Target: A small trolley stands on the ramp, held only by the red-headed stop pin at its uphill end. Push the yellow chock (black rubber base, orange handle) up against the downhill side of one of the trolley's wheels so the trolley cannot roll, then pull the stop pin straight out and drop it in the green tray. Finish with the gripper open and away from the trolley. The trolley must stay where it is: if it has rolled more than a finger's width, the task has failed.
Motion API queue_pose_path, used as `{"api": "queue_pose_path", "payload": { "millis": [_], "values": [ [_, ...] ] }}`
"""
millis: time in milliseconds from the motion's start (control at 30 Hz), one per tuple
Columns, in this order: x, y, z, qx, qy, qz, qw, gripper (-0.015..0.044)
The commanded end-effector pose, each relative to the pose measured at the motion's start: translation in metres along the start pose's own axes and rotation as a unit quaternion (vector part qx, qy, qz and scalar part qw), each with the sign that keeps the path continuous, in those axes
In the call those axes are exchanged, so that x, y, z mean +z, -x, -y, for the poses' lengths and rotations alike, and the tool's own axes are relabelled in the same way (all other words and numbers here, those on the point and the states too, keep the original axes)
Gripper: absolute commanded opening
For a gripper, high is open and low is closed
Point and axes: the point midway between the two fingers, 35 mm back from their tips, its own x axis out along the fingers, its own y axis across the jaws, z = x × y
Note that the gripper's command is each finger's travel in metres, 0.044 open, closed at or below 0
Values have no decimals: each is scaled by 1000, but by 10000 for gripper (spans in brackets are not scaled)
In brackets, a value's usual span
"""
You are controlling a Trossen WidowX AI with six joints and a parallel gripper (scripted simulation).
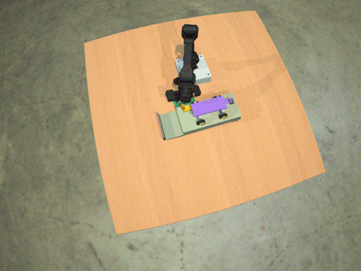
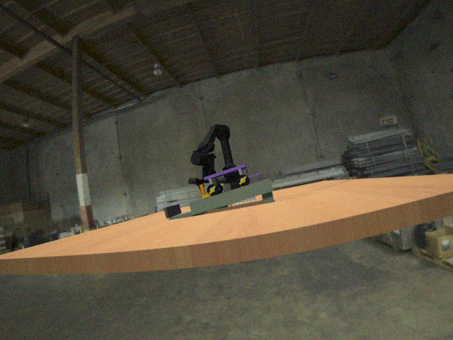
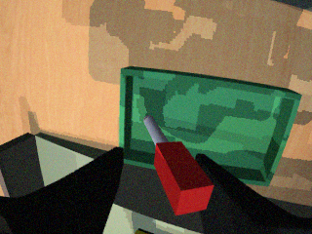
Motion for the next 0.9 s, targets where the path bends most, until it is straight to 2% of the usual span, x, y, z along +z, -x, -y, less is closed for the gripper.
{"api": "queue_pose_path", "payload": {
  "millis": [0,867],
  "values": [
    [1,-1,3,1,-1,2,1000,190],
    [-1,-5,19,0,-1,2,1000,190]
  ]
}}
